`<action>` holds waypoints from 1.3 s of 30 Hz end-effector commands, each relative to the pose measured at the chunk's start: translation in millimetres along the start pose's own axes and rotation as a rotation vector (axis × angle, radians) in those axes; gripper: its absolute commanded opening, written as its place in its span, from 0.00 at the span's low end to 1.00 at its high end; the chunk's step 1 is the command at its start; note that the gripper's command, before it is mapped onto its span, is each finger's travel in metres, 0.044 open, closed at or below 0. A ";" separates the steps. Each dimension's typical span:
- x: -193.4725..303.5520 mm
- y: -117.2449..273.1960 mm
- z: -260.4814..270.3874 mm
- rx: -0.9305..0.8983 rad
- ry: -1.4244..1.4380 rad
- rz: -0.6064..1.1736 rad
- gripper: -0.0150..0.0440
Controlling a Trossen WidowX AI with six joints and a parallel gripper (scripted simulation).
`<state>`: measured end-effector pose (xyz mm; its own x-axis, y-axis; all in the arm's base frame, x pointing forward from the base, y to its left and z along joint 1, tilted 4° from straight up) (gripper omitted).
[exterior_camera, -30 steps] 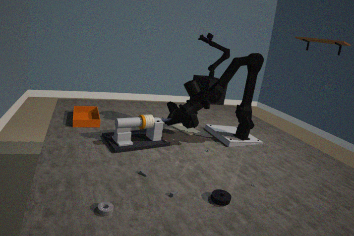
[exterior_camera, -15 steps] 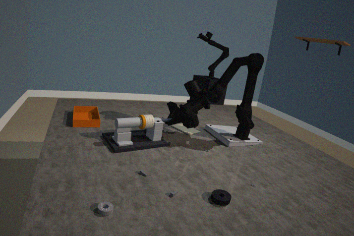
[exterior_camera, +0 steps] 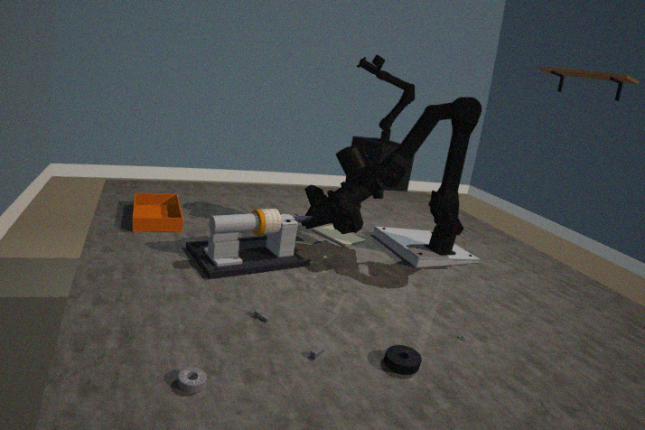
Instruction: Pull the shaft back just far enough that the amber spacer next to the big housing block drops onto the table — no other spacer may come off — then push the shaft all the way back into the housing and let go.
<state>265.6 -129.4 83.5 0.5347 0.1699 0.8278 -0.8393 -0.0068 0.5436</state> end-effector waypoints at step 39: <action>-2.5 4.4 -0.6 0.001 0.005 -0.001 0.25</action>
Point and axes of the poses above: the point midway between the two fingers, 35 mm back from their tips, its own y axis back along the fingers, its own z axis across the jaws, x = y × z, the point moved 7 cm from there along y, back along the fingers, and after that the axes turned 9 degrees about y, right-handed, at the moved point
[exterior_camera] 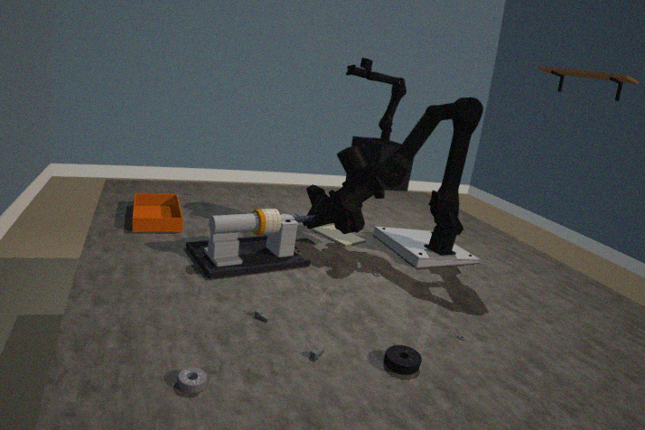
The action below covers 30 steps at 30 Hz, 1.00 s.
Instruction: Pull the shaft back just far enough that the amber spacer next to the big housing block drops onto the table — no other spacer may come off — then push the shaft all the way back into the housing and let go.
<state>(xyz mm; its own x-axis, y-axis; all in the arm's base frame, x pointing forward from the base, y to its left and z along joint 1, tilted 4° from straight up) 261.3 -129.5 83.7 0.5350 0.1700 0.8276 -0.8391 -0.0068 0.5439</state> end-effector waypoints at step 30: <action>-2.0 3.5 -0.5 0.001 0.005 0.000 0.25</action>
Point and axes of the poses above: the point midway between the two fingers, 35 mm back from their tips, its own y axis back along the fingers, its own z axis across the jaws, x = y × z, the point moved 7 cm from there along y, back along the fingers, and after that the axes turned 9 degrees about y, right-handed, at the moved point
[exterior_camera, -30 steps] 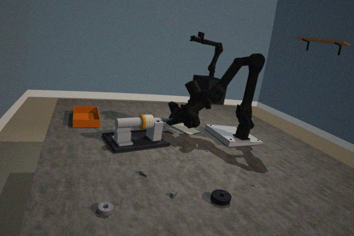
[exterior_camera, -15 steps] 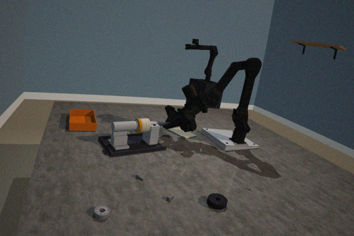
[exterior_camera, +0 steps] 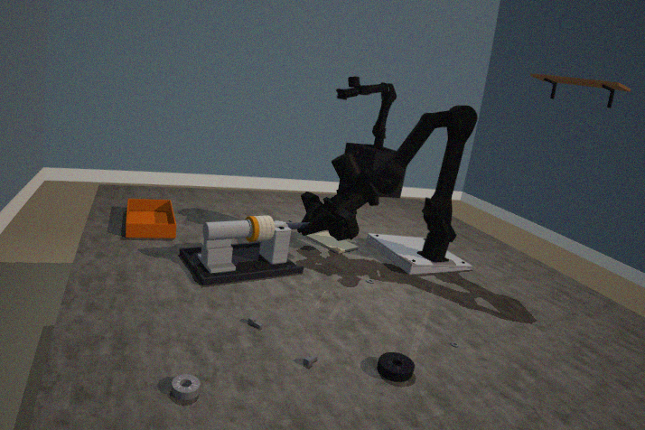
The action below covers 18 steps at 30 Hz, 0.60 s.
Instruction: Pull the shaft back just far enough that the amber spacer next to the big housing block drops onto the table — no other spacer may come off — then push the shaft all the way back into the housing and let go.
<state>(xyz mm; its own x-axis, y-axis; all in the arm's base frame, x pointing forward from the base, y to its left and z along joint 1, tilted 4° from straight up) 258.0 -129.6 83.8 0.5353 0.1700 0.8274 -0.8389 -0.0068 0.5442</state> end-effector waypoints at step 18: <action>-1.4 2.4 -0.4 0.001 0.005 0.000 0.25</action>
Point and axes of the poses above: the point midway between the two fingers, 35 mm back from their tips, its own y axis back along the fingers, its own z axis across the jaws, x = y × z, the point moved 7 cm from there along y, back along the fingers, and after that the axes turned 9 degrees about y, right-handed, at the moved point
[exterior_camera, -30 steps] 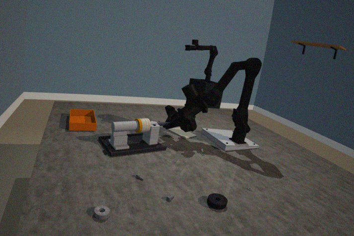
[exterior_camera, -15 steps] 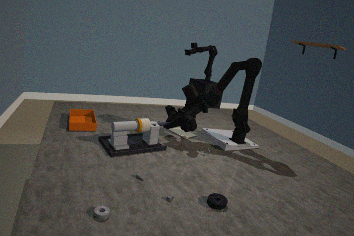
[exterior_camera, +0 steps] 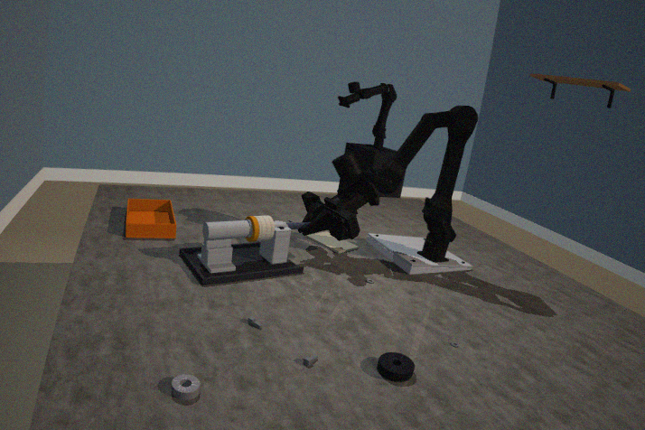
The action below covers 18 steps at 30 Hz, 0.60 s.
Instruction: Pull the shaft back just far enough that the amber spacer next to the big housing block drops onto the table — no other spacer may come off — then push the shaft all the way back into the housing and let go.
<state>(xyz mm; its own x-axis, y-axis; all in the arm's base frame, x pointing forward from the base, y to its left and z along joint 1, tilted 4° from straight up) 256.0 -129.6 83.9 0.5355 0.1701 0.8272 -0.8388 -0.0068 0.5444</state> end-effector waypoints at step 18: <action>-1.4 2.4 -0.4 0.001 0.005 0.000 0.25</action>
<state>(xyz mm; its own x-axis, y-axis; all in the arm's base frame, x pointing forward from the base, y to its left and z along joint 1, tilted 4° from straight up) 254.0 -129.7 84.0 0.5356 0.1701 0.8272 -0.8387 -0.0069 0.5445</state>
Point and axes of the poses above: the point midway between the two fingers, 35 mm back from their tips, its own y axis back along the fingers, its own z axis across the jaws, x = y × z, the point moved 7 cm from there along y, back along the fingers, and after that the axes turned 9 degrees about y, right-handed, at the moved point
